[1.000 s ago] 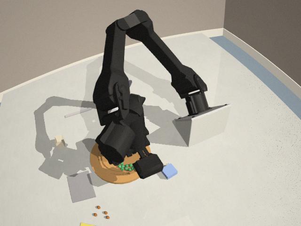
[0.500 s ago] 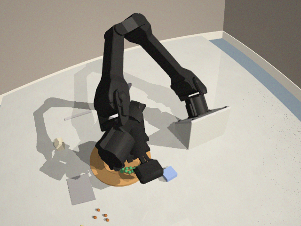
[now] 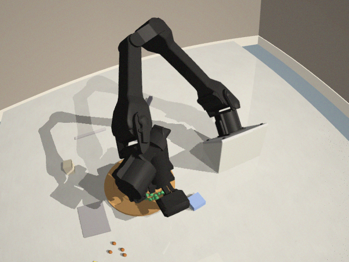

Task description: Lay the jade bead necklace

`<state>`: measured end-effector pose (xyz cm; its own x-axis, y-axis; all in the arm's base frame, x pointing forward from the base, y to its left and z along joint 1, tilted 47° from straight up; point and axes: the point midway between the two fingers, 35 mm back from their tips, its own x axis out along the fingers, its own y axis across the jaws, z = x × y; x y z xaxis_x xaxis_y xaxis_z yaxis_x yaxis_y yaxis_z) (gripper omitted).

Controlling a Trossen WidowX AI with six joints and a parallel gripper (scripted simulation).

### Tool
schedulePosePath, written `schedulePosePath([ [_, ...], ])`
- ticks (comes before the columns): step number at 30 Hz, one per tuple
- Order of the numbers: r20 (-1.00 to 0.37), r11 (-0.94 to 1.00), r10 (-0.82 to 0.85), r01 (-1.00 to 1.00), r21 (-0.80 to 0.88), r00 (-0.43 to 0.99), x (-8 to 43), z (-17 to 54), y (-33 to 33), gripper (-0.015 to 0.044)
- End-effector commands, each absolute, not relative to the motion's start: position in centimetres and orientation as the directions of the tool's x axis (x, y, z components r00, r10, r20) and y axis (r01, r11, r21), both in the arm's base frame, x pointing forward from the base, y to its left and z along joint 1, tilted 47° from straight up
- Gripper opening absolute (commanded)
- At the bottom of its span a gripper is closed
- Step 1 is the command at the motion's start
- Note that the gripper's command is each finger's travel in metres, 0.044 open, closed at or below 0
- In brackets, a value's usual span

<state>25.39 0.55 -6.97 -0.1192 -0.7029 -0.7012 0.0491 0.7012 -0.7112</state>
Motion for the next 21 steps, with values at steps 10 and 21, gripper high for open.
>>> schedulePosePath([
  [10, -0.699, 0.7, -0.704, 0.046, -0.713, -0.123, 25.24, -7.22, 0.27, 0.0153],
  [21, -0.699, 0.7, -0.704, 0.046, -0.713, -0.123, 25.24, -7.22, 0.27, 0.0],
])
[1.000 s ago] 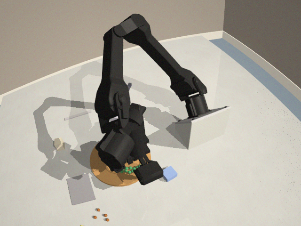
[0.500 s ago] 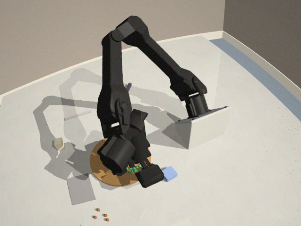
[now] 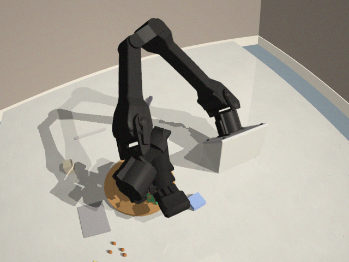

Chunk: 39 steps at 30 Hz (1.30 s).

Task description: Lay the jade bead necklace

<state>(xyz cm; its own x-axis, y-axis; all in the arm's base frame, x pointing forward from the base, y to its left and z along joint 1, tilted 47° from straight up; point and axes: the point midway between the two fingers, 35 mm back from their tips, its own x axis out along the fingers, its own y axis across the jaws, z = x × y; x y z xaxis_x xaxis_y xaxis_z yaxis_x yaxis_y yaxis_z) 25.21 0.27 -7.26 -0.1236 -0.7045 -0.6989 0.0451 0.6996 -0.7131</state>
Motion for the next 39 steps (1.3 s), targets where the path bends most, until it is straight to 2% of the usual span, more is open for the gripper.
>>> schedulePosePath([
  [1, -0.699, 0.7, -0.704, 0.046, -0.713, -0.123, 25.2, -7.2, 0.3, 0.0],
  [26, -0.695, 0.696, -0.709, 0.038, -0.717, -0.124, 25.4, -6.2, 1.3, 0.0],
  [39, -0.693, 0.695, -0.71, 0.038, -0.718, -0.123, 27.1, -3.8, -1.3, 0.0],
])
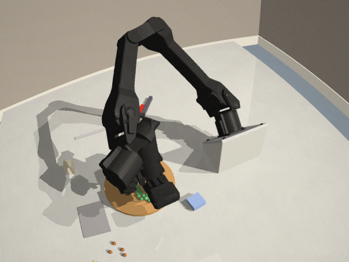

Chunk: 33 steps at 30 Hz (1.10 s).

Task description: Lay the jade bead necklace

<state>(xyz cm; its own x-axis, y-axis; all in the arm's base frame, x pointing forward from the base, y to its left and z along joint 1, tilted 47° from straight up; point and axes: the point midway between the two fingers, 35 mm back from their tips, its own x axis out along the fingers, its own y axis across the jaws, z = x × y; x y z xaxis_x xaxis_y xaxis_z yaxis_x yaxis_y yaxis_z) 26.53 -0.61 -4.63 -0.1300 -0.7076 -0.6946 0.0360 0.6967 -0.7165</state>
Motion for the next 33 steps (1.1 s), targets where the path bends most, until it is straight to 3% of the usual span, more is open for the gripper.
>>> schedulePosePath([
  [1, -0.693, 0.694, -0.71, 0.038, -0.719, -0.123, 27.2, -3.6, -1.6, 0.0],
  [27, -0.692, 0.693, -0.711, 0.038, -0.72, -0.124, 27.2, -4.2, -2.8, 0.0],
  [33, -0.696, 0.696, -0.709, 0.046, -0.717, -0.116, 27.4, -4.0, -2.6, 0.0157],
])
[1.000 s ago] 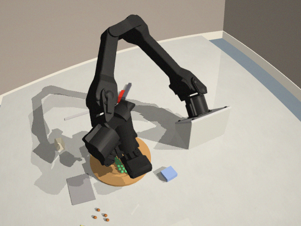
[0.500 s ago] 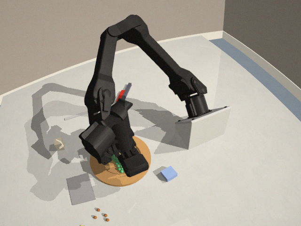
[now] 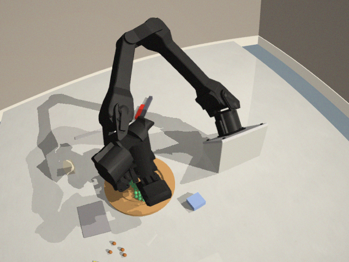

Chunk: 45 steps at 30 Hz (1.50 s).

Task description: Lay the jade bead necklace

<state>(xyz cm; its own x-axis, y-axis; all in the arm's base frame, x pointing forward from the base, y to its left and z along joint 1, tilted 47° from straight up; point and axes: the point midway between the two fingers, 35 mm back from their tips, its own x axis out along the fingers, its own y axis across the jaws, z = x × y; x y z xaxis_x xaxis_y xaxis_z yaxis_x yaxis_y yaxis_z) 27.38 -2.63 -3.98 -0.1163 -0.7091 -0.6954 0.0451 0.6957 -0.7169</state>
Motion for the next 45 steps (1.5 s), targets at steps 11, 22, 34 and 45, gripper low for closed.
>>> schedulePosePath([
  [11, -0.693, 0.694, -0.711, 0.04, -0.719, -0.12, 27.3, -3.8, -2.5, 0.044],
  [22, -0.692, 0.694, -0.711, 0.038, -0.719, -0.124, 27.4, -3.2, -1.9, 0.044],
  [34, -0.692, 0.694, -0.711, 0.038, -0.719, -0.124, 27.4, -3.2, -1.9, 0.044],
  [45, -0.693, 0.56, -0.71, 0.498, -0.662, -0.123, 29.3, -2.4, -0.6, 0.031],
])
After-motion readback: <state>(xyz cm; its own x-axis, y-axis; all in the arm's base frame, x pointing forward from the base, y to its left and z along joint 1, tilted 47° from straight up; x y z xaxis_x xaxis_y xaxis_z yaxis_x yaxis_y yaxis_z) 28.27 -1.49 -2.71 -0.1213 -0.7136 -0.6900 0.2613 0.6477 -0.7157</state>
